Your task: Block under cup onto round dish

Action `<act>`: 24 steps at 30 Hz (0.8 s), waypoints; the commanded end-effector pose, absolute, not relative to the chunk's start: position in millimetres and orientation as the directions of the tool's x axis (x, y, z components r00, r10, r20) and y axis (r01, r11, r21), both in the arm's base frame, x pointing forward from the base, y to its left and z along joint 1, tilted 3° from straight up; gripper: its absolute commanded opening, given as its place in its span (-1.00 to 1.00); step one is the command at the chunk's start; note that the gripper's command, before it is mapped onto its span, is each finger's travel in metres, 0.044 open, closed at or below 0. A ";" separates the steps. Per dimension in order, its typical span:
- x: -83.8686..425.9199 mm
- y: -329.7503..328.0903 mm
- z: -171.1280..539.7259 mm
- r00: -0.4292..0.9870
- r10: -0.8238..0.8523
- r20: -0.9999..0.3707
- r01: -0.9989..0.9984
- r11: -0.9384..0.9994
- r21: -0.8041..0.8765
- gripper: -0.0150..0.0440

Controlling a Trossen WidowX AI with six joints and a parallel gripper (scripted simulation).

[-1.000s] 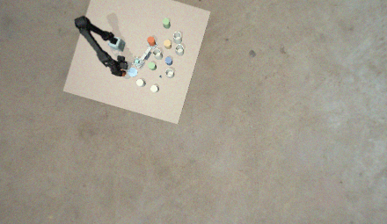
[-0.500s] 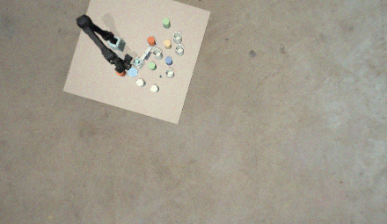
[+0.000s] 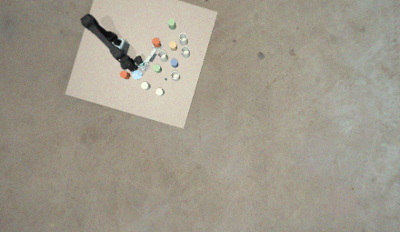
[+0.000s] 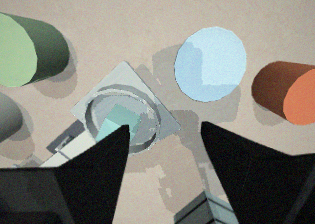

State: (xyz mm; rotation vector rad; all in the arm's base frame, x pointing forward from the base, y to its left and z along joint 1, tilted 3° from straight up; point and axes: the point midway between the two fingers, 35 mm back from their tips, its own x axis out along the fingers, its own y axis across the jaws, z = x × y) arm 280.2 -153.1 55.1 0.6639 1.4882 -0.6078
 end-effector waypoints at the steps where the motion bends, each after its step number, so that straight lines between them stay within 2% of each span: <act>1: 285.4 -143.6 57.7 -0.002 0.034 -0.999 0.810 0.586 0.018 0.39; 13: 298.8 -110.7 63.2 -0.016 0.034 -0.999 0.977 0.215 -0.008 0.39; 24: 299.3 -108.3 49.7 -0.017 0.034 -0.999 0.981 0.193 -0.010 0.39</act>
